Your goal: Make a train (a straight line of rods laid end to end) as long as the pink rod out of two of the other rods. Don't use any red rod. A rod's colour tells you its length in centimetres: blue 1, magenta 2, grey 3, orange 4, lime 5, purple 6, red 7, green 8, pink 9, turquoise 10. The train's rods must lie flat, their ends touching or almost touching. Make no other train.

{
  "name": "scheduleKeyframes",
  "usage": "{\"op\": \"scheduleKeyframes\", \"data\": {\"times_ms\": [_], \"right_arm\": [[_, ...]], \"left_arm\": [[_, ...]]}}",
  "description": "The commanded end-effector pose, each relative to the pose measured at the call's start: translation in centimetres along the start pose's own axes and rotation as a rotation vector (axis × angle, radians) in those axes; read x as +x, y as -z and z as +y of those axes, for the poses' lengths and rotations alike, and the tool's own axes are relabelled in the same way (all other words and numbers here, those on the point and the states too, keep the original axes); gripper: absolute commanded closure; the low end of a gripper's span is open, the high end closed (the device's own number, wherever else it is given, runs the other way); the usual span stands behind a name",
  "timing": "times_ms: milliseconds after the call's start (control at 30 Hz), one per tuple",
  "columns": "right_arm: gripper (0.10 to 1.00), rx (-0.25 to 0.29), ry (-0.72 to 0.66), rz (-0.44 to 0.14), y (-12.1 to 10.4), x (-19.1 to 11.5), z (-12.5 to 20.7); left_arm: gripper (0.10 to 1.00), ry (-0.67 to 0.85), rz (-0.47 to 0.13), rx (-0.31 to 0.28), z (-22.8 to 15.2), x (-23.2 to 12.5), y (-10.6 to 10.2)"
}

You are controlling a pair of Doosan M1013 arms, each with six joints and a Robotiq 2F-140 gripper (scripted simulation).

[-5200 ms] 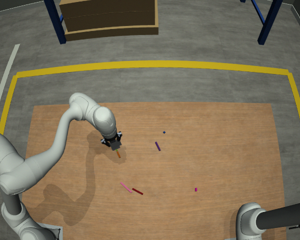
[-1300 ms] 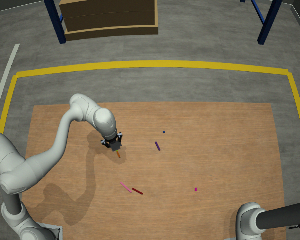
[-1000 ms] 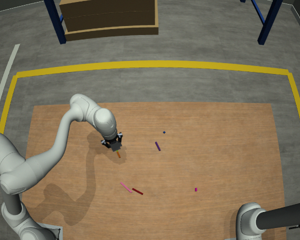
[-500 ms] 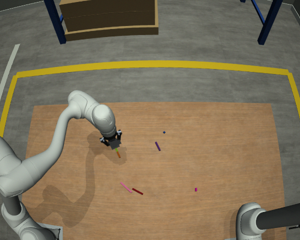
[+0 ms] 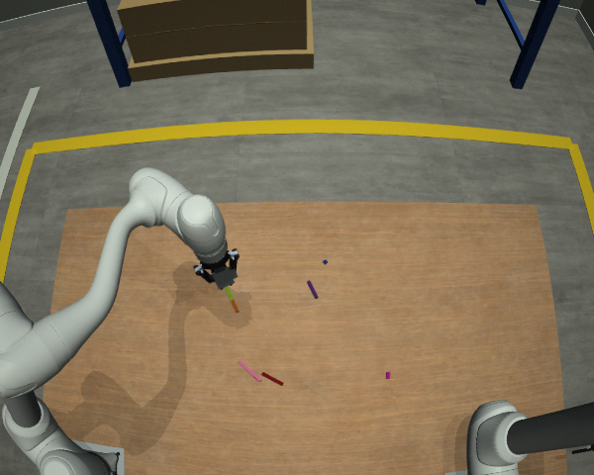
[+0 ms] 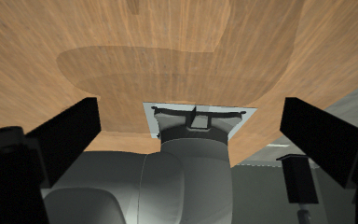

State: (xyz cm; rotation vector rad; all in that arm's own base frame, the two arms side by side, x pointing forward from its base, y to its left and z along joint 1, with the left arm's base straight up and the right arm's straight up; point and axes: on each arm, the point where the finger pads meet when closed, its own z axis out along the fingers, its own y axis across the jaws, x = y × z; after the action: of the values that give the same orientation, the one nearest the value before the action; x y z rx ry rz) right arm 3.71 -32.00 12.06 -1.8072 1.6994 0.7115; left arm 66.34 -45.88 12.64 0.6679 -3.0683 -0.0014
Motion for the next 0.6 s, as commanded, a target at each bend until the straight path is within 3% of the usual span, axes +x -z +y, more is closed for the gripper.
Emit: {"op": "scheduleKeyframes", "data": {"times_ms": [0,100,133,567], "right_arm": [[0.098,0.000,0.000,0.001,0.05,0.00,-0.01],[0.098,0.000,0.000,0.001,0.05,0.00,-0.01],[0.098,0.000,0.000,0.001,0.05,0.00,-0.01],[0.098,0.000,0.000,0.001,0.05,0.00,-0.01]], "left_arm": [[0.867,0.000,-0.001,0.001,-0.03,-0.03,0.24],[0.867,0.000,-0.001,0.001,-0.03,-0.03,0.24],[0.098,0.000,-0.001,0.001,-0.03,-0.03,0.24],[0.098,0.000,-0.001,0.001,-0.03,-0.03,0.24]]}}
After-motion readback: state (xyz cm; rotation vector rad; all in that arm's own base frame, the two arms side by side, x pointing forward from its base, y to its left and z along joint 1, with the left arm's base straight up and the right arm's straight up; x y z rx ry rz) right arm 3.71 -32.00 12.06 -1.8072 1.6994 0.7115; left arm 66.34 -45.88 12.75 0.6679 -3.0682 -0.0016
